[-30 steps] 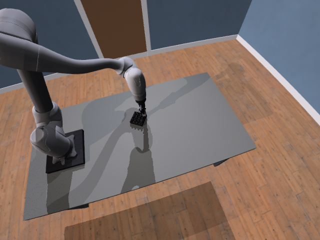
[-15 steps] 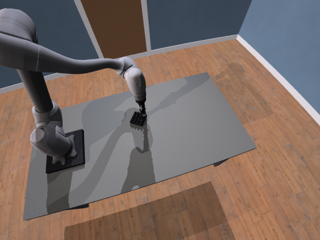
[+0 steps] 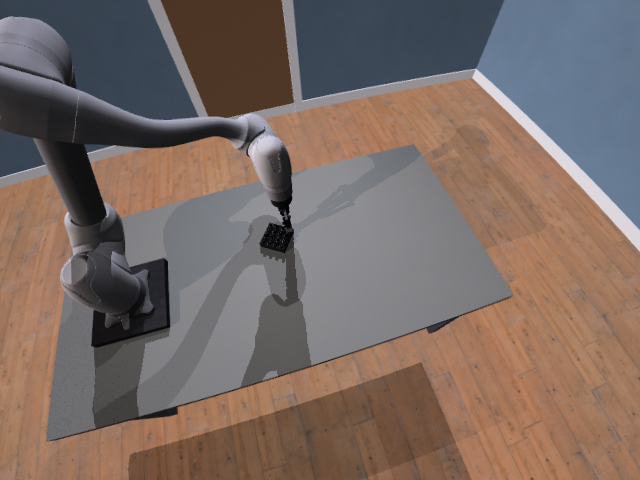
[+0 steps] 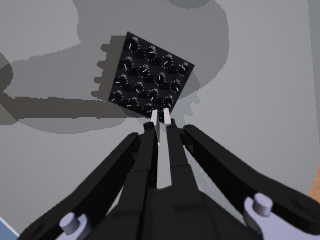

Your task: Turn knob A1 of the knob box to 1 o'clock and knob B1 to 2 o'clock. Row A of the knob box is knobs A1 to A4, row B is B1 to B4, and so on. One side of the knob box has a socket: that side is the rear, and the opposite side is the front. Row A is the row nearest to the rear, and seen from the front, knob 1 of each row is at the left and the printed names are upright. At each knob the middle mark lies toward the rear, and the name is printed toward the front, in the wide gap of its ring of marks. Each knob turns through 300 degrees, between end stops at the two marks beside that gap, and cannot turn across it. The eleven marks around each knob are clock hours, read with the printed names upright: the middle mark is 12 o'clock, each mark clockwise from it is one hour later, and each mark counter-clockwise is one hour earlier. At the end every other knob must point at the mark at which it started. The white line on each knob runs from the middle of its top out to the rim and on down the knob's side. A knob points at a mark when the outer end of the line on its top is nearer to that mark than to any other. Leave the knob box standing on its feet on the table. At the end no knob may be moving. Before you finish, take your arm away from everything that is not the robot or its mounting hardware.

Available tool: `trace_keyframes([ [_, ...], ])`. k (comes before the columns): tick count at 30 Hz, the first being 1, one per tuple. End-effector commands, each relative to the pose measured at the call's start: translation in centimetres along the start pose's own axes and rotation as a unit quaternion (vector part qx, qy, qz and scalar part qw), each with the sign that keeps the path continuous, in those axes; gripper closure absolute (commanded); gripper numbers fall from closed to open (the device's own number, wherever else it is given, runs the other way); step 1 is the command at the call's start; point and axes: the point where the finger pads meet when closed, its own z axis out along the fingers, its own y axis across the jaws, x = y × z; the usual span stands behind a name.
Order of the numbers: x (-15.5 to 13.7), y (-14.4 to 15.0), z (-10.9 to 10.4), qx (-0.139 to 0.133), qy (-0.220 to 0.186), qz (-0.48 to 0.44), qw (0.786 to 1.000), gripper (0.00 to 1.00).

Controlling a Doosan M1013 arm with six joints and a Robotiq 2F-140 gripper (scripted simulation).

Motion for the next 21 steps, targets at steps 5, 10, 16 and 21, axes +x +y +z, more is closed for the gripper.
trace_keyframes([
  [5, 0.0, 0.0, -0.01, -0.001, 0.0, -0.062, 0.998, 0.95],
  [10, 0.0, 0.0, -0.01, -0.001, 0.0, -0.129, 0.992, 0.95],
  [16, 0.0, 0.0, -0.01, -0.001, 0.0, -0.205, 0.979, 0.95],
  [21, 0.0, 0.0, -0.01, -0.001, 0.0, -0.24, 0.971, 0.95],
])
